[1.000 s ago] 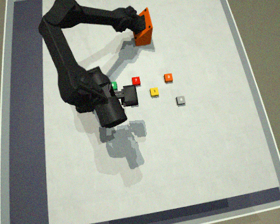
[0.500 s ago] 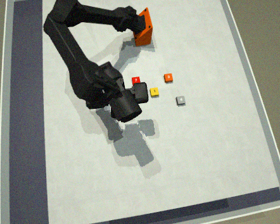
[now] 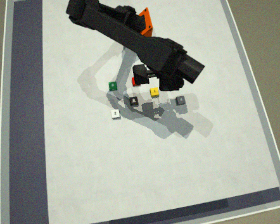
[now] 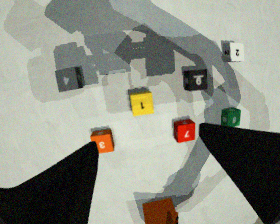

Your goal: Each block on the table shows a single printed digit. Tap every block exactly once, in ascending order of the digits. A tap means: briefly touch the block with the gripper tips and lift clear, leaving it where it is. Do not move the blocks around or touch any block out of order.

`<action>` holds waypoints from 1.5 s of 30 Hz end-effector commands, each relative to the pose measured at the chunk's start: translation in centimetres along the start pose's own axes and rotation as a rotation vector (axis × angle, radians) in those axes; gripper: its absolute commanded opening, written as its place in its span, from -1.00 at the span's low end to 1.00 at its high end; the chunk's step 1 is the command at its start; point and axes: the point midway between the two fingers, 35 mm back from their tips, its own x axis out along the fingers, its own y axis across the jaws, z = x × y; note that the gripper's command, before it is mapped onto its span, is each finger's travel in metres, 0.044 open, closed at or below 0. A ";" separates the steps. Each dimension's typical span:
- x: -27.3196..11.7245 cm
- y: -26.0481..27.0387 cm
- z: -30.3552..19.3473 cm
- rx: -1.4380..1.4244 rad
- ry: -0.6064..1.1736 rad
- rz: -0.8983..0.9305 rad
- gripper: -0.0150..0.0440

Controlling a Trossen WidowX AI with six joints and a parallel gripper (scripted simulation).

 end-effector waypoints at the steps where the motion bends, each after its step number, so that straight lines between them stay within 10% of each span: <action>1: 3.8 0.1 -0.2 0.000 0.015 -0.011 0.51; 12: 7.8 -0.2 -0.6 0.002 0.014 -0.016 -0.42; 45: 10.8 -0.3 -0.6 0.003 0.014 -0.018 -0.42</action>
